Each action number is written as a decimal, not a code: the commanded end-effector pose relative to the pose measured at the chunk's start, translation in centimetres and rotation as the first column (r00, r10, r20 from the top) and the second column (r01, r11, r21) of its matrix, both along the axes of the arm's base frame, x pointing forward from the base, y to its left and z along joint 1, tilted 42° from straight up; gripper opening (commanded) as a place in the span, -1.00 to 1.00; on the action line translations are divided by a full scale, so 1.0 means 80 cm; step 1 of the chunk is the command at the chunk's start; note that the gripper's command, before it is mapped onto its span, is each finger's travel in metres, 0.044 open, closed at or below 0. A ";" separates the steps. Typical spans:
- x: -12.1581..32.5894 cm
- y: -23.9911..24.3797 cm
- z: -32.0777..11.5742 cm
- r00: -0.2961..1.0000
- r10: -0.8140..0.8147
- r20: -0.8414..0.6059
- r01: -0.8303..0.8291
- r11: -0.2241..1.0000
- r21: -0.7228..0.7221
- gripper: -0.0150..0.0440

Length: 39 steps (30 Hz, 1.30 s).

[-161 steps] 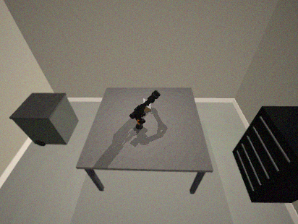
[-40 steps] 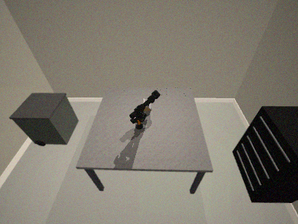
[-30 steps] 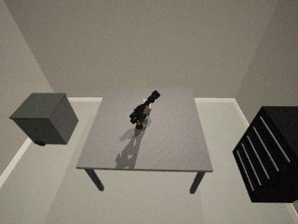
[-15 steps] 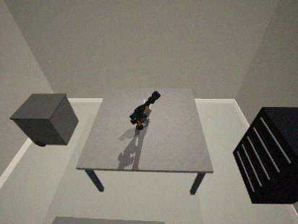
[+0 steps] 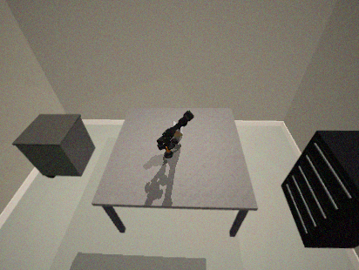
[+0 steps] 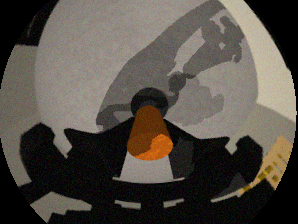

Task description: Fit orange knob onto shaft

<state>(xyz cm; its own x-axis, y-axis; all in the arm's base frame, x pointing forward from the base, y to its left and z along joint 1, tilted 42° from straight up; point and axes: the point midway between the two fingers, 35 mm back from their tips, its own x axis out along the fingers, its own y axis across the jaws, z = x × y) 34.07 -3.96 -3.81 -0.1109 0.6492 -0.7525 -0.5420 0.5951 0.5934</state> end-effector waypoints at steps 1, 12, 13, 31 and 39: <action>0.001 -0.002 0.001 1.000 -0.011 -0.003 0.011 1.000 -0.005 -0.49; 0.005 -0.002 -0.002 1.000 -0.011 -0.003 0.011 1.000 -0.005 -0.49; 0.006 -0.002 -0.002 1.000 -0.011 -0.003 0.011 1.000 -0.005 -0.49; 0.005 -0.001 -0.002 1.000 -0.011 -0.003 0.011 1.000 -0.004 -0.49; 0.003 -0.002 0.001 0.995 -0.076 -0.058 0.075 0.997 -0.016 -0.49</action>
<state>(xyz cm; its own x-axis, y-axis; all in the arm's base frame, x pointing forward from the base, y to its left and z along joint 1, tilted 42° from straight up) 34.29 -3.90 -4.04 -0.1133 0.6486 -0.7527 -0.5067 0.6139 0.6053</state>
